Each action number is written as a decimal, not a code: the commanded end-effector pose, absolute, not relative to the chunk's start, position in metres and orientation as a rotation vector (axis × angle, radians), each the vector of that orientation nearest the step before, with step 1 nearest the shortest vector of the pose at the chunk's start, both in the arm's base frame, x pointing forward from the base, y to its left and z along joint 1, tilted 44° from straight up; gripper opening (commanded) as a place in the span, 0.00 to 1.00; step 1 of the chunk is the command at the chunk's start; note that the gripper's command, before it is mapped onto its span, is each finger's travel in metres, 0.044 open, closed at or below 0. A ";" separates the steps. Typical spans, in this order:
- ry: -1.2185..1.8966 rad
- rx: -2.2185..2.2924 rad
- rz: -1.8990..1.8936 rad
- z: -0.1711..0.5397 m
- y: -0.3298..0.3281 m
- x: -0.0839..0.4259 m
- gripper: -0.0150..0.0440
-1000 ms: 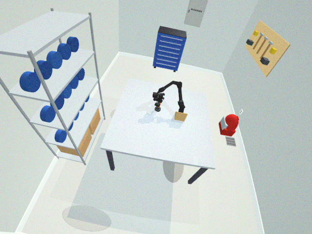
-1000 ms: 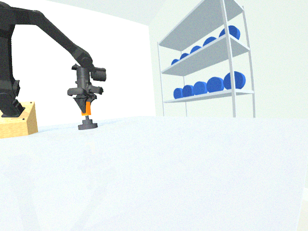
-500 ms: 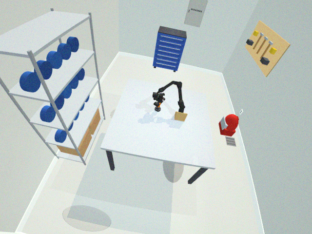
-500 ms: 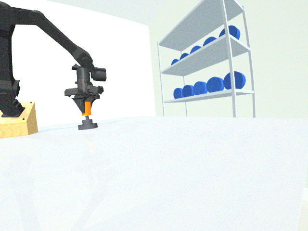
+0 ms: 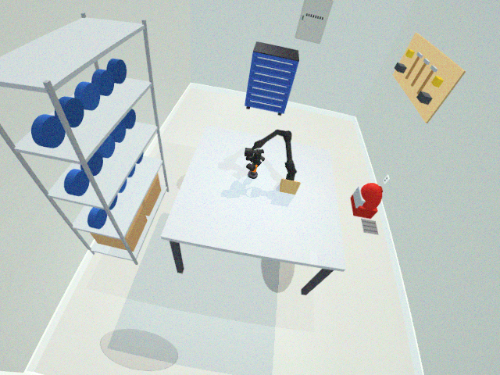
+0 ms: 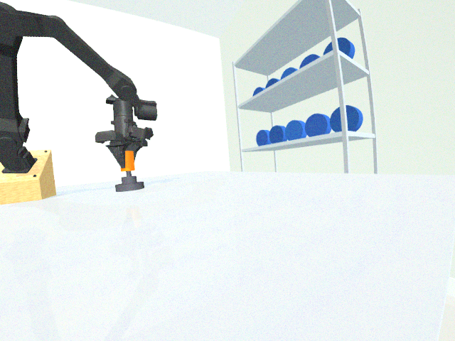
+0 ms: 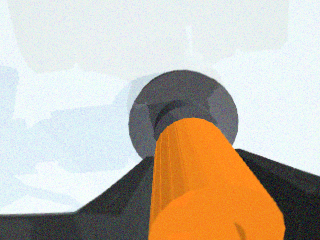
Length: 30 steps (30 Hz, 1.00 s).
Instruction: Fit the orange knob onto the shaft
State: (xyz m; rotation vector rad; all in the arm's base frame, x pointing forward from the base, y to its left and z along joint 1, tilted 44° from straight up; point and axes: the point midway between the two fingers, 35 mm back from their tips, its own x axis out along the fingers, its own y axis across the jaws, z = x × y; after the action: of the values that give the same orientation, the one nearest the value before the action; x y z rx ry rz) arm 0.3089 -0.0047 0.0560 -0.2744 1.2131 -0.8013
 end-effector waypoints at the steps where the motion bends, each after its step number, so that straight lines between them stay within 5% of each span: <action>1: 1.214 -0.284 -0.797 0.056 -0.005 0.310 0.25; 30: 1.225 -0.306 -0.781 0.056 -0.005 0.310 0.25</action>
State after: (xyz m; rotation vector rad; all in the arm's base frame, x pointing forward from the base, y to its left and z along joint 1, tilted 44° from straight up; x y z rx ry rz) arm 0.3090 -0.0050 0.0558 -0.2979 1.2255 -0.7843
